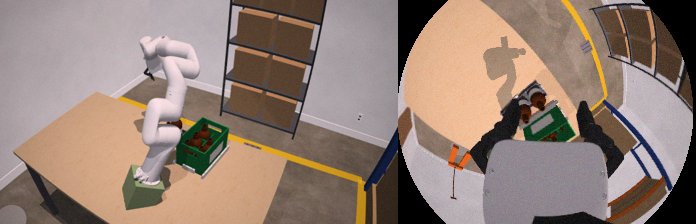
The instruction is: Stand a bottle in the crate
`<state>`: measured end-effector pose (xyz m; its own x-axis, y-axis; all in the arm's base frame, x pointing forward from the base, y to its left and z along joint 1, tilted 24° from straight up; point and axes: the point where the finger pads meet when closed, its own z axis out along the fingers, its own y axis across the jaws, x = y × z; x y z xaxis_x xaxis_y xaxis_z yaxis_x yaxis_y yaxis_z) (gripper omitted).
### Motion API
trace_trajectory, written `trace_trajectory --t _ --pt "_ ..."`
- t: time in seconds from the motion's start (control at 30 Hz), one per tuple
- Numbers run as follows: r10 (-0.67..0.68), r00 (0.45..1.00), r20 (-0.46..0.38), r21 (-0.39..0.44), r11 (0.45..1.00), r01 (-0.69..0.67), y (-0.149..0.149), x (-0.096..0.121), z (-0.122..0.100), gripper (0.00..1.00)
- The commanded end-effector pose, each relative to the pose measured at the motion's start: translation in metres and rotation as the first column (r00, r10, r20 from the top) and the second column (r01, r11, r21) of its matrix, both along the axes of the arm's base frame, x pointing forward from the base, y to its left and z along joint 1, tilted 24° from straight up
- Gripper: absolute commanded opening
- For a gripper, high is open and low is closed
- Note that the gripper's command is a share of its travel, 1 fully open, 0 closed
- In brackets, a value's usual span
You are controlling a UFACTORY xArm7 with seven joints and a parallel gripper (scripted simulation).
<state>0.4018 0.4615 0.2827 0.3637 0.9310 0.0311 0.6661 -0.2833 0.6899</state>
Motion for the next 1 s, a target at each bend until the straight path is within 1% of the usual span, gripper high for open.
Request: trace_trajectory --t 0.0,0.1,0.17,0.2,0.3,0.33,0.4,0.43,0.53,0.57,0.63,0.67,0.73,0.77,0.83,0.87,0.9,0.93,0.97 --pt "-0.041 0.999 0.001 0.004 0.999 0.041 -0.06 0.026 0.026 1.0" --pt "-0.08 0.997 -0.009 0.001 0.997 0.08 -0.099 0.038 0.036 1.0" --pt "-0.08 0.997 -0.009 0.001 0.997 0.08 -0.099 0.038 0.036 1.0" --pt "-0.118 0.993 -0.024 0.0 0.993 0.118 -0.138 0.047 0.042 1.0" --pt "-0.118 0.993 -0.024 0.0 0.993 0.118 -0.167 0.055 0.049 1.0" --pt "-0.153 0.987 -0.043 0.002 0.988 0.153 -0.181 0.053 0.046 1.0" --pt "-0.153 0.987 -0.043 0.002 0.988 0.153 -0.208 0.059 0.052 1.0" --pt "-0.184 0.981 -0.066 0.005 0.983 0.185 -0.224 0.056 0.049 1.0" --pt "-0.184 0.981 -0.066 0.005 0.983 0.185 -0.263 0.06 0.053 1.0" --pt "-0.211 0.973 -0.092 0.011 0.977 0.213 -0.276 0.056 0.048 1.0" --pt "-0.211 0.973 -0.092 0.011 0.977 0.213 -0.302 0.057 0.05 1.0" --pt "-0.232 0.965 -0.119 0.019 0.971 0.236 -0.315 0.052 0.044 1.0" --pt "-0.232 0.965 -0.119 0.019 0.971 0.236 -0.315 0.052 0.044 1.0" --pt "-0.248 0.957 -0.147 0.029 0.966 0.255 -0.353 0.044 0.036 1.0" --pt "-0.248 0.957 -0.147 0.029 0.966 0.255 -0.371 0.041 0.035 1.0" --pt "-0.248 0.957 -0.147 0.029 0.966 0.255 -0.371 0.041 0.035 1.0" --pt "-0.259 0.95 -0.174 0.041 0.962 0.27 -0.392 0.032 0.026 1.0" --pt "-0.259 0.95 -0.174 0.041 0.962 0.27 -0.398 0.03 0.025 1.0" --pt "-0.265 0.943 -0.2 0.053 0.958 0.281 -0.414 0.021 0.016 1.0"
